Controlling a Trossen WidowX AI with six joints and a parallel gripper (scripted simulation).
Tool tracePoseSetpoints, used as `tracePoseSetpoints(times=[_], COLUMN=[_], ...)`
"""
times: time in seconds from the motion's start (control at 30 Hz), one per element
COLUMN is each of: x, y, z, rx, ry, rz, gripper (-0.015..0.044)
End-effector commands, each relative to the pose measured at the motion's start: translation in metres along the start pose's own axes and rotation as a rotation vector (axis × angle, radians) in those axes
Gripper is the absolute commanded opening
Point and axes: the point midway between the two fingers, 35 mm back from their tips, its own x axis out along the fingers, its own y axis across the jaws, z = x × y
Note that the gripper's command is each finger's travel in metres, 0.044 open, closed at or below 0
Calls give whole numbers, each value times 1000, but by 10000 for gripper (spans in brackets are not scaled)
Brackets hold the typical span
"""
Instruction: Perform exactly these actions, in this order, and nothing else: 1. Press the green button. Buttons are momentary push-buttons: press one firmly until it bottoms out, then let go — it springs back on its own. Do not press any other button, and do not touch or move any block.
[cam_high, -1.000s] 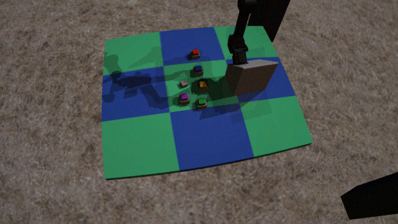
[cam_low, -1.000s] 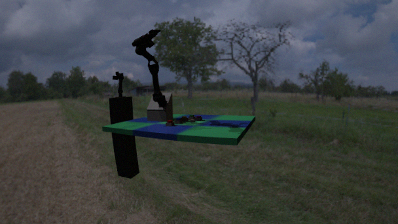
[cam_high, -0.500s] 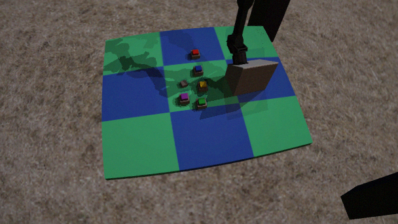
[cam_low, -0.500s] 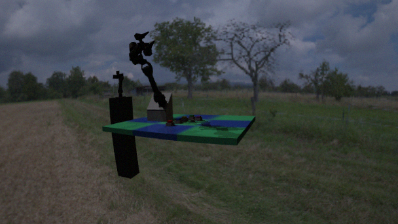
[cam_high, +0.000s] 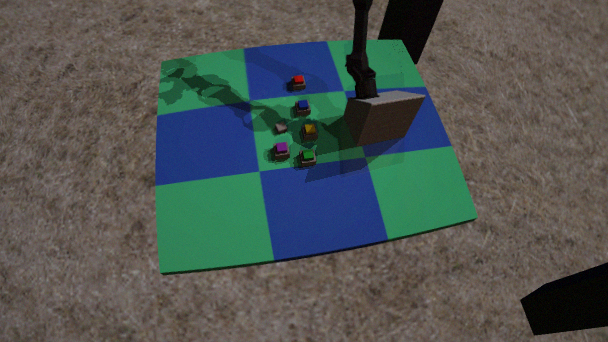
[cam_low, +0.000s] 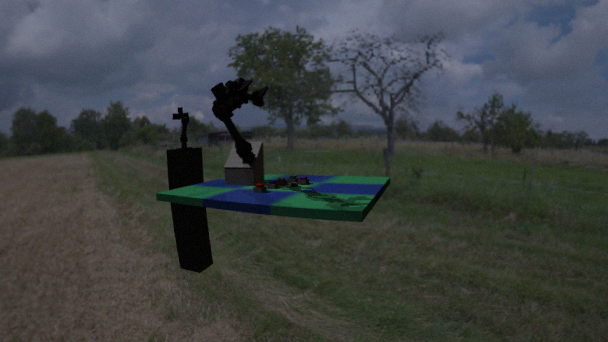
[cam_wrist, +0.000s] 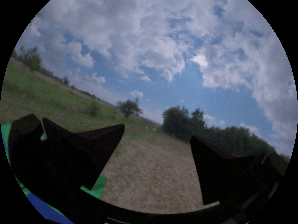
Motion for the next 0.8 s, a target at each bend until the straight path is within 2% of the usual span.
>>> tracePoseSetpoints(times=[0.0, 0.4, 0.77], x=[26, 59, 38], y=[54, 217, 379], z=[-44, -107, -117], rx=[295, 836, 1119], ry=[102, 437, 838], rz=[67, 260, 438], gripper=[400, 400, 400])
